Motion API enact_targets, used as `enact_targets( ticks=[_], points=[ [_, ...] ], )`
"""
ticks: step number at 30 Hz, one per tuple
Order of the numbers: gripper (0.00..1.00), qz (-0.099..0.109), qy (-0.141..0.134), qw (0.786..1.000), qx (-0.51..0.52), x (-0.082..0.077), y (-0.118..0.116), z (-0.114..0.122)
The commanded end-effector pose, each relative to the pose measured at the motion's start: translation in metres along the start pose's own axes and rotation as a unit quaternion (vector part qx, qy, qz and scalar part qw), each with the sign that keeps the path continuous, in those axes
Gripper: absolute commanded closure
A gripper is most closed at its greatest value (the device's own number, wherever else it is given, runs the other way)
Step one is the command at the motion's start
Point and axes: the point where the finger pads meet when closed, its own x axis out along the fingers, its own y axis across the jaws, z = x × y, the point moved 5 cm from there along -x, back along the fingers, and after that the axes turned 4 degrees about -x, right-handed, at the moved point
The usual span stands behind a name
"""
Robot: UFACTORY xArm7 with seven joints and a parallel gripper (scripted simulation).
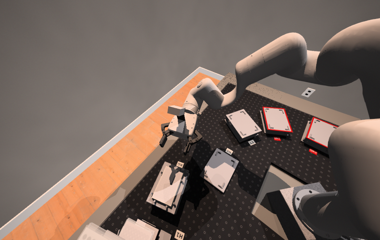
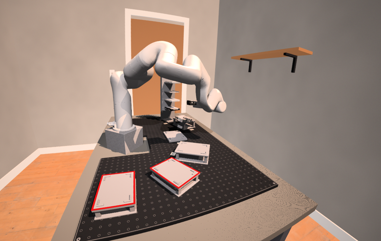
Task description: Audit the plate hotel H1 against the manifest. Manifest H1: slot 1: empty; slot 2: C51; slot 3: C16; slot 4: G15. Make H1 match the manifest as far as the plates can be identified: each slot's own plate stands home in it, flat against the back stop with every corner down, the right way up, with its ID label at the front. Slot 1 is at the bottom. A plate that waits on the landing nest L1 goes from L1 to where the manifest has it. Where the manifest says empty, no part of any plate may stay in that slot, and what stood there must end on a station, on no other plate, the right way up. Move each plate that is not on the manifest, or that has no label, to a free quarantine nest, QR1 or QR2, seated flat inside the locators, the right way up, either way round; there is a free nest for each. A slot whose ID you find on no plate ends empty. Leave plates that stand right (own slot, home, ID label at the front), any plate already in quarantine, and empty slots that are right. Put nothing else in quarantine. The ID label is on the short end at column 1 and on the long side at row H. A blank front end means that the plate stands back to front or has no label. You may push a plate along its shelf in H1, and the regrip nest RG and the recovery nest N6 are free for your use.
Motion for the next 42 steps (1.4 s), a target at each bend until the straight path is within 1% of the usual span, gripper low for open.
enact_targets(
  ticks=[1,15,17,19,32,34,42],
  points=[
    [0.00,-0.001,-0.018,1.000,-0.002,0.000,0.001,-0.003],
    [0.00,-0.009,-0.134,0.991,-0.002,0.002,0.002,-0.015],
    [0.00,-0.009,-0.134,0.991,-0.002,0.002,0.002,-0.015],
    [0.00,-0.010,-0.150,0.989,-0.002,0.002,0.002,-0.016],
    [0.00,-0.017,-0.256,0.967,-0.001,0.007,0.003,-0.026],
    [0.00,-0.017,-0.256,0.967,-0.001,0.007,0.003,-0.026],
    [0.00,-0.021,-0.320,0.947,-0.001,0.010,0.003,-0.032]
  ],
)
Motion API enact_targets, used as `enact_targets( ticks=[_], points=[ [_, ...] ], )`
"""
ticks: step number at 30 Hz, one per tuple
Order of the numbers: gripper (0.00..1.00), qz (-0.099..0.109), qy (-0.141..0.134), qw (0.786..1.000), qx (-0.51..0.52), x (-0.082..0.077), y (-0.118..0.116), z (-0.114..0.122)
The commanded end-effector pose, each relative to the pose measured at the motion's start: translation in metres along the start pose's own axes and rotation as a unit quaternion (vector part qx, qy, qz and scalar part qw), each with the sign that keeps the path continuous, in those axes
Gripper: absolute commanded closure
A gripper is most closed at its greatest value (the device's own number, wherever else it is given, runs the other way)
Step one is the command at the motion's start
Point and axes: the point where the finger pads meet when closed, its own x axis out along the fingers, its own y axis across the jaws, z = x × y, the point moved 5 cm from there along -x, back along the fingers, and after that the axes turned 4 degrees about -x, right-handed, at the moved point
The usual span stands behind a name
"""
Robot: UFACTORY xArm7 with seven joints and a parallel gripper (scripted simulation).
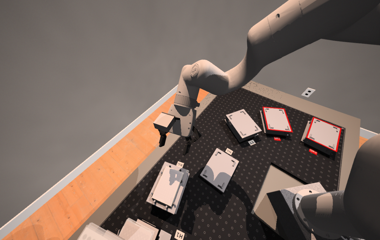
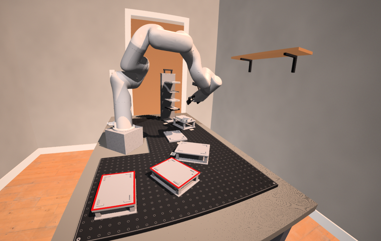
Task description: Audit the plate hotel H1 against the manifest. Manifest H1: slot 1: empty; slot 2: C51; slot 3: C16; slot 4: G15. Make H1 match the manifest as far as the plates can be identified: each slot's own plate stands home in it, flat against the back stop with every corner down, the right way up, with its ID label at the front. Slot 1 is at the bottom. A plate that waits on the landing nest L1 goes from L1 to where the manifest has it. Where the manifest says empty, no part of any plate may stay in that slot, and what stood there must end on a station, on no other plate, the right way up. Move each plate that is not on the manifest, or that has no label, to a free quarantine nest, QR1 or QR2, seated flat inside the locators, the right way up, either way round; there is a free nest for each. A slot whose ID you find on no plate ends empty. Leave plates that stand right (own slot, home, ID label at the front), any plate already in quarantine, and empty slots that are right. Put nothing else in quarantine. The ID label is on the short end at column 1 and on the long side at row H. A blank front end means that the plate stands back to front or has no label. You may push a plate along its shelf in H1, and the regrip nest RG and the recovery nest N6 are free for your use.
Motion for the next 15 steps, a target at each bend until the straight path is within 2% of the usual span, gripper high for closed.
enact_targets(
  ticks=[1,7,9,15],
  points=[
    [0.00,-0.001,-0.034,0.999,-0.001,-0.0006,0.0013,-0.0045],
    [0.00,-0.005,-0.084,0.996,-0.001,0.0000,0.0016,-0.0095],
    [0.00,-0.005,-0.084,0.996,-0.001,0.0000,0.0016,-0.0095],
    [0.00,-0.008,-0.133,0.991,-0.001,0.0010,0.0020,-0.0143]
  ],
)
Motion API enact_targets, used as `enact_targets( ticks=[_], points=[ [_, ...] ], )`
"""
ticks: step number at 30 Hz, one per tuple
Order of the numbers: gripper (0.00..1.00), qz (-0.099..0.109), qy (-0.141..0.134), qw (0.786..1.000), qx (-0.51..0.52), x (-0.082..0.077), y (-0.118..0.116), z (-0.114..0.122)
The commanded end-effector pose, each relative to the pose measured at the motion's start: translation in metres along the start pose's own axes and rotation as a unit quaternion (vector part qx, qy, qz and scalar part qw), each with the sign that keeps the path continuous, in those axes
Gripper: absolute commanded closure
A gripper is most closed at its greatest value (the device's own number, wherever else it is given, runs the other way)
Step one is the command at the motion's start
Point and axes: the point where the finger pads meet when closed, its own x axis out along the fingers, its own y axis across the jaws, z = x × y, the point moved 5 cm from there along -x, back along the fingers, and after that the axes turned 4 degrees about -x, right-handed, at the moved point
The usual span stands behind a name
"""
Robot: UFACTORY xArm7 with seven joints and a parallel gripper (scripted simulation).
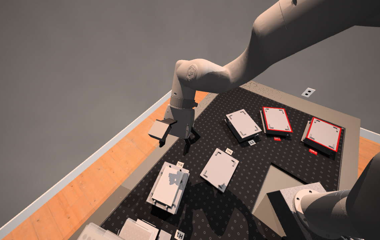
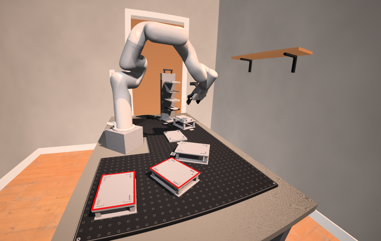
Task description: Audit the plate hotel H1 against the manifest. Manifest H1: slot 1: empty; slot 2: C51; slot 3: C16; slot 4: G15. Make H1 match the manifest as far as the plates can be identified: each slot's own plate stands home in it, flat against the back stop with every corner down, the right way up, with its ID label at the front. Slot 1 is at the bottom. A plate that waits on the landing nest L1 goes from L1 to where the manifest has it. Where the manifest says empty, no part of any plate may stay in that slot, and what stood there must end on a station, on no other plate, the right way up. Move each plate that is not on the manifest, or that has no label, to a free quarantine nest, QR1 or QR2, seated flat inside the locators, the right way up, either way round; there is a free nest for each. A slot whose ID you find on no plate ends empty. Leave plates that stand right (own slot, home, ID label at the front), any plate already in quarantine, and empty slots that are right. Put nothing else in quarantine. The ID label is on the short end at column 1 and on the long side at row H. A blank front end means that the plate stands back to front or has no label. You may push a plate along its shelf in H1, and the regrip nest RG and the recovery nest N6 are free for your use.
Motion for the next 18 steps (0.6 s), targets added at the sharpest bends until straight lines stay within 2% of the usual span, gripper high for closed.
enact_targets(
  ticks=[1,9,11,18],
  points=[
    [0.00,-0.001,-0.033,0.999,-0.002,-0.001,0.002,-0.005],
    [0.00,-0.006,-0.100,0.995,-0.002,0.000,0.002,-0.011],
    [0.00,-0.006,-0.100,0.995,-0.002,0.000,0.002,-0.011],
    [0.00,-0.010,-0.157,0.987,-0.002,0.002,0.002,-0.017]
  ],
)
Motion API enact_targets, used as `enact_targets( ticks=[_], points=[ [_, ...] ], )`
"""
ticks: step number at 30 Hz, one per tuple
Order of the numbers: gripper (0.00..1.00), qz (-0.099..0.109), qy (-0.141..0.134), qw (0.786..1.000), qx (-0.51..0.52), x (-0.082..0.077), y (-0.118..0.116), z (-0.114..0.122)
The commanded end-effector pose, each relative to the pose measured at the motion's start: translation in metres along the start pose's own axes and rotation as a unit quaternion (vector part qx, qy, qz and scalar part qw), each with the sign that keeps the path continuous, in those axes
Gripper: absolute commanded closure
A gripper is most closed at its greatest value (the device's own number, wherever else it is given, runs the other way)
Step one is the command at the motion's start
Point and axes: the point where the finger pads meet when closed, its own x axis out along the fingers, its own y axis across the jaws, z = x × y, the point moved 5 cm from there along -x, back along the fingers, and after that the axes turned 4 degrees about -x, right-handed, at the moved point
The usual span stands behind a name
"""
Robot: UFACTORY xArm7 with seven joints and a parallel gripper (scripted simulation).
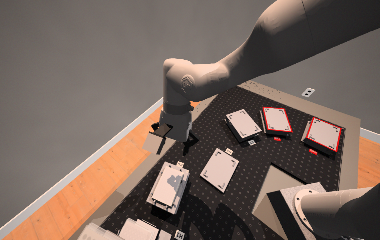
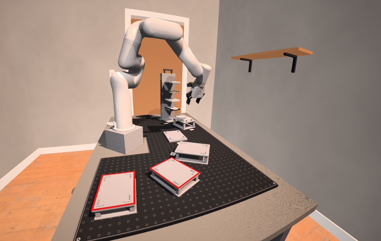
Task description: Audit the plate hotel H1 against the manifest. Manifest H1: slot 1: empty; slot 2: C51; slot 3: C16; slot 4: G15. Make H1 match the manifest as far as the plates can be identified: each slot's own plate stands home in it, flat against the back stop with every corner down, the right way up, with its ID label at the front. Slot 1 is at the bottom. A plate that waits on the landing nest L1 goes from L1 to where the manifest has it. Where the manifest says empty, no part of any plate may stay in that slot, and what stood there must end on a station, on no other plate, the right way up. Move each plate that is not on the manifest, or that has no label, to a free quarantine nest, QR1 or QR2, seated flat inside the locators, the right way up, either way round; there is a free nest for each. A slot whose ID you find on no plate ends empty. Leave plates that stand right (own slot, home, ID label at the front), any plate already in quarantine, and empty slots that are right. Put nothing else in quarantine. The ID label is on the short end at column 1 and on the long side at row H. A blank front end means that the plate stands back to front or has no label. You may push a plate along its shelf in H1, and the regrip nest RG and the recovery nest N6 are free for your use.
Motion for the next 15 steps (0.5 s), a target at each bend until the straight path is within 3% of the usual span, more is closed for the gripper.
enact_targets(
  ticks=[1,8,10,15],
  points=[
    [0.00,-0.002,-0.034,0.999,-0.001,-0.0010,0.0015,-0.0042],
    [0.00,-0.006,-0.092,0.996,-0.001,-0.0003,0.0019,-0.0100],
    [0.00,-0.006,-0.092,0.996,-0.001,-0.0003,0.0019,-0.0100],
    [0.00,-0.008,-0.134,0.991,-0.001,0.0006,0.0022,-0.0141]
  ],
)
